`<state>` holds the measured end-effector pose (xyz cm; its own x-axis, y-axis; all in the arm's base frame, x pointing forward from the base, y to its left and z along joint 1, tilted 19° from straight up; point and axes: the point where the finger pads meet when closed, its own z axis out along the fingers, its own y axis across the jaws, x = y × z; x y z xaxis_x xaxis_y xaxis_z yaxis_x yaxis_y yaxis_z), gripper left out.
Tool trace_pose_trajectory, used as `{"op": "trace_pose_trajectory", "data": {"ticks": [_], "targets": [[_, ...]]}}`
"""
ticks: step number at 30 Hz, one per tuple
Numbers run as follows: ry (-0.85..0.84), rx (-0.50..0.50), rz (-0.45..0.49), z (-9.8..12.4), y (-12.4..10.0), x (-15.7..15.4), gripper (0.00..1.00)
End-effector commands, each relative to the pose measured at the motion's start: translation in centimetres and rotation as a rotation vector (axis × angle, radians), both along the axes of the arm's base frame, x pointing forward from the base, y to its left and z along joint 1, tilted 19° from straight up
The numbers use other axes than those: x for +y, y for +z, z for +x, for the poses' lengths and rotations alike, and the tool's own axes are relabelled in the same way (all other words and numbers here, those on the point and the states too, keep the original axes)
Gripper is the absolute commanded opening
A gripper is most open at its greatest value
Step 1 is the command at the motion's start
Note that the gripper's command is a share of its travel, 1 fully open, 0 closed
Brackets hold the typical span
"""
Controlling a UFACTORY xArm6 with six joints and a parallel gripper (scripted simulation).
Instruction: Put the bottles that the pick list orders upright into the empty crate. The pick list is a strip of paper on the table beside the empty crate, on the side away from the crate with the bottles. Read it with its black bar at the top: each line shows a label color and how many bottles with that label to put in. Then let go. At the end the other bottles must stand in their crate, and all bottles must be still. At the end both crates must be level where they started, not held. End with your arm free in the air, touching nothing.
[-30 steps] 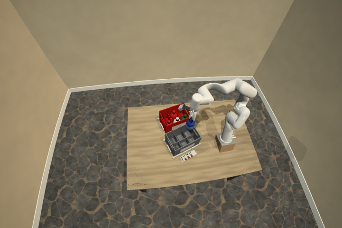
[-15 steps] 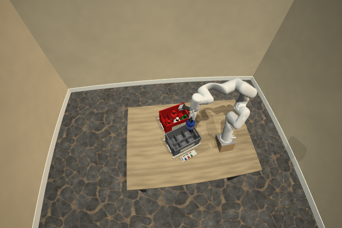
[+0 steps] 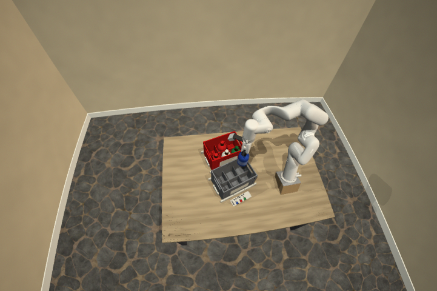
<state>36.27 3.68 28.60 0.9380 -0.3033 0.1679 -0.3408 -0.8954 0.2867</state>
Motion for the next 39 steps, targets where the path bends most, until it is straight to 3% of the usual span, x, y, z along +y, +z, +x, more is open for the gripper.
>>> {"op": "trace_pose_trajectory", "data": {"ticks": [1, 39], "targets": [[0.001, -0.004, 0.001, 0.1, -0.1, 0.0, 0.00], [0.001, -0.004, 0.001, 0.3, -3.3, -1.1, 0.00]]}}
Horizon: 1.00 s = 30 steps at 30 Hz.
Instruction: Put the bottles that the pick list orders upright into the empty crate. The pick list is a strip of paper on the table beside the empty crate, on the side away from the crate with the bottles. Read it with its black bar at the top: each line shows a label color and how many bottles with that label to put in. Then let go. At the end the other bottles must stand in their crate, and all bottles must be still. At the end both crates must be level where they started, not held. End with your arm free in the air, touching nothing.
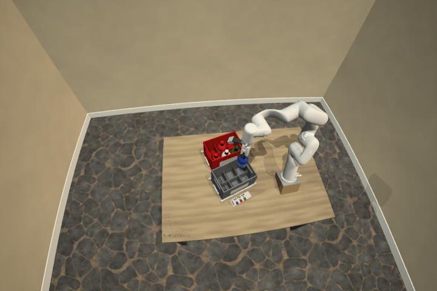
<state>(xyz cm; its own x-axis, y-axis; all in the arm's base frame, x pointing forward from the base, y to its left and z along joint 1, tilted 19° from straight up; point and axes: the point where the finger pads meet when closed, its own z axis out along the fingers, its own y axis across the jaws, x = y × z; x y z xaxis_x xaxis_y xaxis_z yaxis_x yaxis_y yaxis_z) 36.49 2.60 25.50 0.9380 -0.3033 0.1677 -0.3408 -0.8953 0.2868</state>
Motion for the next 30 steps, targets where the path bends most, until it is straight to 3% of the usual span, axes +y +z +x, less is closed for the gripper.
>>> {"op": "trace_pose_trajectory", "data": {"ticks": [1, 30], "targets": [[0.001, -0.004, 0.001, 0.1, -0.3, -0.1, 0.00], [0.001, -0.004, 0.001, 0.3, -2.6, -0.9, 0.00]]}}
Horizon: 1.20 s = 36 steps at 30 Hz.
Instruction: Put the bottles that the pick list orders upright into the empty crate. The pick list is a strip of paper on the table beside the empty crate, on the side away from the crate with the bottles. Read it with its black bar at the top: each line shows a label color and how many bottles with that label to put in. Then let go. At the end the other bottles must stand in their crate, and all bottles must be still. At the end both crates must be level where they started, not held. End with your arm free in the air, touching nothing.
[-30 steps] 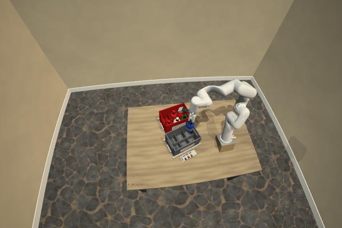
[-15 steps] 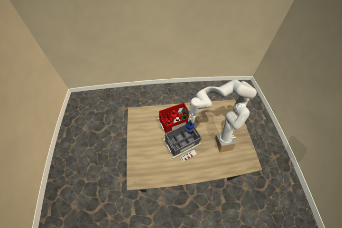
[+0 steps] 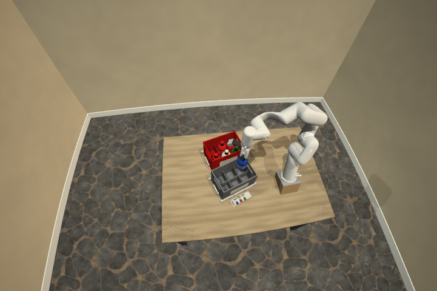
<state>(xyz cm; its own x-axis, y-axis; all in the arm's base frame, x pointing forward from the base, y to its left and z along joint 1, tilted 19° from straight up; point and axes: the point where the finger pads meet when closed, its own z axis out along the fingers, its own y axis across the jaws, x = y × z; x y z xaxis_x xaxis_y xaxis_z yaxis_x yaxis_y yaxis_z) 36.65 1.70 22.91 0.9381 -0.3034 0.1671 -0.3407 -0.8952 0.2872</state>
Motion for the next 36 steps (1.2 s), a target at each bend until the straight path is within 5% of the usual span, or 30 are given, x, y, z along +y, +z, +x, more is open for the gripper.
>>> {"op": "trace_pose_trajectory", "data": {"ticks": [1, 36], "targets": [[0.001, -0.005, 0.001, 0.1, -0.1, 0.0, 0.00], [0.001, -0.005, 0.001, 0.4, -3.0, -1.1, 0.00]]}}
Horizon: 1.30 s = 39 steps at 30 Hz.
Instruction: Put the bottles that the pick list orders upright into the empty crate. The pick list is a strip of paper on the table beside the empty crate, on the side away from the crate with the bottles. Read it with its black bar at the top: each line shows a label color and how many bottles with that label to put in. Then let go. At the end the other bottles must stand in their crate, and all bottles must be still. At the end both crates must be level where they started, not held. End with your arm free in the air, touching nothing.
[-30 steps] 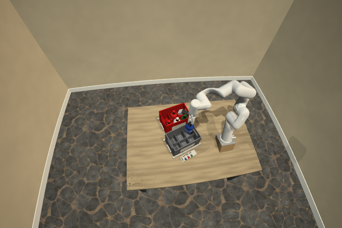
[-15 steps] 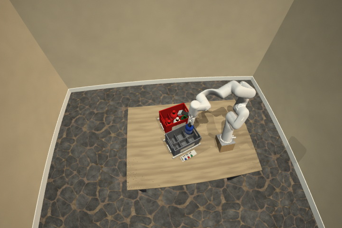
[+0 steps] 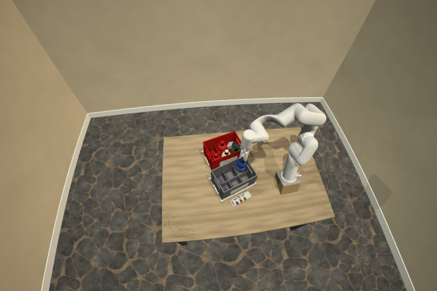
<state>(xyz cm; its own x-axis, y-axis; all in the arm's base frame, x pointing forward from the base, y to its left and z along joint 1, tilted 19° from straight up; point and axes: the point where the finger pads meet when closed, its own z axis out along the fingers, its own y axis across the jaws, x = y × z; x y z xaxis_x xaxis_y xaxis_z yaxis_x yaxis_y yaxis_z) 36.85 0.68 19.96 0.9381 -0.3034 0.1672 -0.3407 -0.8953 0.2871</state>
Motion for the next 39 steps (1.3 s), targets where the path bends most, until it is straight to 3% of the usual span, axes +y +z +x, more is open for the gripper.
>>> {"op": "trace_pose_trajectory", "data": {"ticks": [1, 39], "targets": [[0.001, -0.005, 0.001, 0.2, -0.2, -0.1, 0.00], [0.001, -0.005, 0.001, 0.4, -3.4, -1.2, 0.00]]}}
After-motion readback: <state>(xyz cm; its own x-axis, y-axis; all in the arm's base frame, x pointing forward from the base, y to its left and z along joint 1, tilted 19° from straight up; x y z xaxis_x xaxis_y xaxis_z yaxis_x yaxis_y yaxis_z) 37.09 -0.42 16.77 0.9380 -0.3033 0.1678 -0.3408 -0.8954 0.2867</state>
